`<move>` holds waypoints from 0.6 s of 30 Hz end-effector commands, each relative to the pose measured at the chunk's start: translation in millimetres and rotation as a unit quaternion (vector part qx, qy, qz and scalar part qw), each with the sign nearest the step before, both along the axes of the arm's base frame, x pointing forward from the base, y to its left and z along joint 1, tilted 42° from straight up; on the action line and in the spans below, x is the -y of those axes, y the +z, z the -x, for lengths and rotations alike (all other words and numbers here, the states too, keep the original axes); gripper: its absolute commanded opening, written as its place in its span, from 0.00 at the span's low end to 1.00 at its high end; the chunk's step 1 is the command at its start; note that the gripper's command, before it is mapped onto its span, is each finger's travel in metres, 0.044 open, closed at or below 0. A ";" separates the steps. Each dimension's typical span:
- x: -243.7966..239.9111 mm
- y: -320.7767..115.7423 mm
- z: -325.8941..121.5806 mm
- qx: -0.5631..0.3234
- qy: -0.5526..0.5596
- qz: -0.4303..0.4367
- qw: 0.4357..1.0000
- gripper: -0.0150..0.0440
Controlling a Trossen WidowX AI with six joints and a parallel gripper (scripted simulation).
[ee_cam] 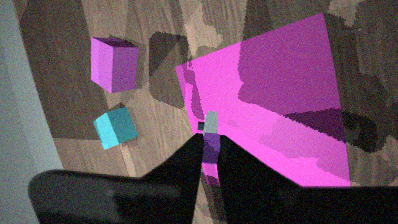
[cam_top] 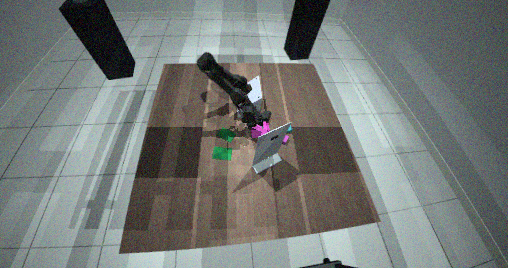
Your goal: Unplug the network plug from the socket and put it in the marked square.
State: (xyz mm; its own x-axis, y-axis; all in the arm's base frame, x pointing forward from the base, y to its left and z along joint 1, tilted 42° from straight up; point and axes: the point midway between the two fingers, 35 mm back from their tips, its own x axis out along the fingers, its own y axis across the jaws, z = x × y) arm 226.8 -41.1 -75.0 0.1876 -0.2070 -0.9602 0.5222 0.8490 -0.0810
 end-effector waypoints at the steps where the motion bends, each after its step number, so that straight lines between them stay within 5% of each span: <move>1: 3.1 -4.4 1.3 0.000 0.002 -0.002 1.000 0.25; 18: 17.7 -20.3 6.7 -0.001 0.002 -0.001 1.000 0.25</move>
